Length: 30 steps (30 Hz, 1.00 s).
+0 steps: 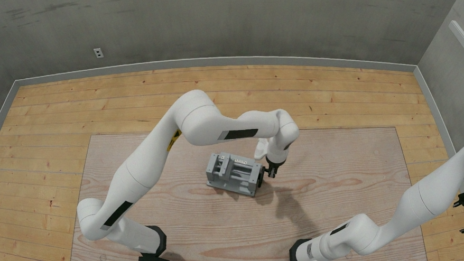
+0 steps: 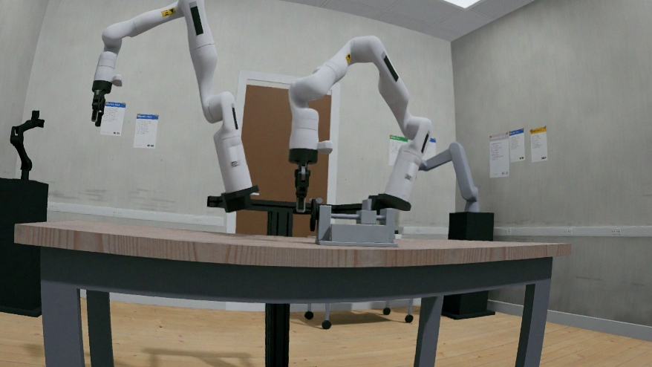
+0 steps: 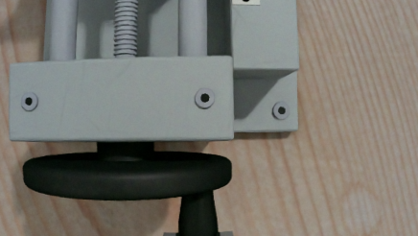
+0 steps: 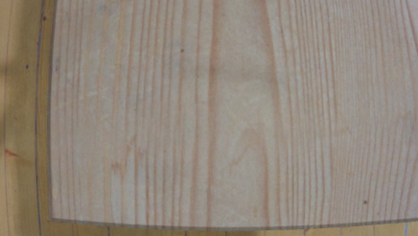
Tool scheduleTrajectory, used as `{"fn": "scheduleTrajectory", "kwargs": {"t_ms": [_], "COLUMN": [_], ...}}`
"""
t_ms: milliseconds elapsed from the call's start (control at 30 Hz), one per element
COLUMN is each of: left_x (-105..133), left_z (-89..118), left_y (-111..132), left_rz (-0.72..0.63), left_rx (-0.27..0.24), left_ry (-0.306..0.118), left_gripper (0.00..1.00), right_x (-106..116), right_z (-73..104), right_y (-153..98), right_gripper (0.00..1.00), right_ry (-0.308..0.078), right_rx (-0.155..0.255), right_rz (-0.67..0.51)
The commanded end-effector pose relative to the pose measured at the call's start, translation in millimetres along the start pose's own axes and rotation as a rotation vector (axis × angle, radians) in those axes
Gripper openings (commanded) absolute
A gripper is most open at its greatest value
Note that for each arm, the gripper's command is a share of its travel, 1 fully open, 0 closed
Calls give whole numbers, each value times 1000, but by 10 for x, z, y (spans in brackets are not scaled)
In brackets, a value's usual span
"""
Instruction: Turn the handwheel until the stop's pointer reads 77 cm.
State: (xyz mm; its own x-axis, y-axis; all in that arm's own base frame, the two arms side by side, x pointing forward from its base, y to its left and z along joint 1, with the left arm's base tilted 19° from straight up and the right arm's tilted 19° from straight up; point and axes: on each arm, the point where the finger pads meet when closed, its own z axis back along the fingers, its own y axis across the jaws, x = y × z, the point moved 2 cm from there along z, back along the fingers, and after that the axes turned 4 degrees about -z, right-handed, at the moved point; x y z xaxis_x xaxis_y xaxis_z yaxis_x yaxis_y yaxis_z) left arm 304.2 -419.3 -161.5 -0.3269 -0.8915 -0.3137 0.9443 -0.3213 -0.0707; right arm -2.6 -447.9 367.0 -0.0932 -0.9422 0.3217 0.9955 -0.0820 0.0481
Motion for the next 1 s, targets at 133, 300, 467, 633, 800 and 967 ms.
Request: {"fn": "scheduleTrajectory", "kwargs": {"t_ms": [133,300,467,633,800,967], "left_x": [14,6,3,4,4,-3], "left_z": [-117,-170,-193,-221,-240,-247], "left_y": [24,0,-12,-25,-38,-49], "left_rz": [-7,-7,-7,-7,-7,-7], "left_rx": [5,3,2,2,2,0], "left_ry": [-5,-3,-2,-2,-2,0], "left_gripper": [160,160,160,160,160,160], "right_x": [-5,-5,-5,-5,-5,-5], "right_z": [7,7,7,7,7,7], "right_y": [-14,-14,-14,-14,-14,-14], "right_gripper": [1000,1000,1000,1000,1000,1000], "right_ry": [5,5,5,5,5,5], "right_rx": [-4,-4,-4,-4,-4,-4], "right_rz": [12,12,12,12,12,12]}}
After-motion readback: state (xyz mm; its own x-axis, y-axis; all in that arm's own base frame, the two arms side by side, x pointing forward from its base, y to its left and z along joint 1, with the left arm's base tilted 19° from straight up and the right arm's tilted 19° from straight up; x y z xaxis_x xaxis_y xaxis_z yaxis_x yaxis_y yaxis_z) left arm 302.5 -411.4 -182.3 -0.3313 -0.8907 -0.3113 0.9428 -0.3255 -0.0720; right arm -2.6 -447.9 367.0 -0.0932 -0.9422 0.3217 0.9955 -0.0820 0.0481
